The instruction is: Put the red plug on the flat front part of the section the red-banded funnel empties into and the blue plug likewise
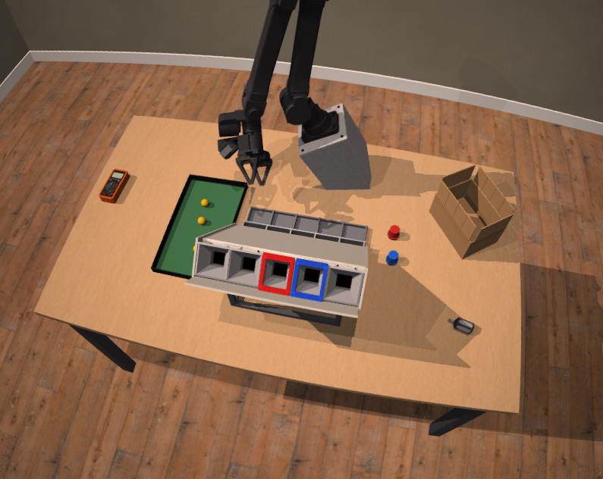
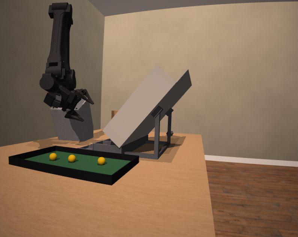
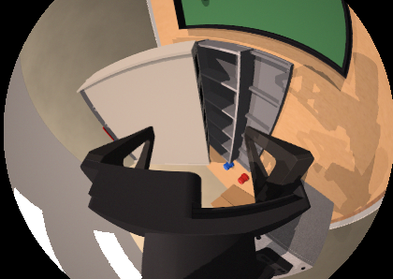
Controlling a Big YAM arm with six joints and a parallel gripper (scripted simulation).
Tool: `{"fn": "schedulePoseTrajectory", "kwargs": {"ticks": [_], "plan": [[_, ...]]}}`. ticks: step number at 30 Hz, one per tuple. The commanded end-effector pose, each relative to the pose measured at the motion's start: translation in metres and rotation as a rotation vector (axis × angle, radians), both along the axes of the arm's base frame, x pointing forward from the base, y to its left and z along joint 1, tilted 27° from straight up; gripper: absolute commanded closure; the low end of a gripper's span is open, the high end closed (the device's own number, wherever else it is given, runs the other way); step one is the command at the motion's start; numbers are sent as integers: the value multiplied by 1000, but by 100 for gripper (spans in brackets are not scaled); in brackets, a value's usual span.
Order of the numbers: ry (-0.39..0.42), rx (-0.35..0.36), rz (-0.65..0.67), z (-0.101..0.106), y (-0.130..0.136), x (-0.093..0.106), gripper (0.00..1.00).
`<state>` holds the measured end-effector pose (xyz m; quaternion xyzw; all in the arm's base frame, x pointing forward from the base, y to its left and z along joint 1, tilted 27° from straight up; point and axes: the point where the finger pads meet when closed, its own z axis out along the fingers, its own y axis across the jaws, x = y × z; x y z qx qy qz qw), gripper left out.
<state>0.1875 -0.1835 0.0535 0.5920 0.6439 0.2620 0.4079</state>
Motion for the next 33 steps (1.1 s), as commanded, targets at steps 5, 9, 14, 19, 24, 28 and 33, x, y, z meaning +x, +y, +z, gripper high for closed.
{"fn": "schedulePoseTrajectory", "kwargs": {"ticks": [5,9,14,19,24,28,33], "plan": [[-4,-14,1,5,-5,1,0],[-4,-14,1,5,-5,1,0],[-2,-30,-1,9,-10,2,0],[7,-58,-11,15,-18,0,0],[21,-86,-23,19,-27,-1,0],[39,-117,-38,25,-37,-3,0],[80,-192,-70,40,-59,-7,0]]}}
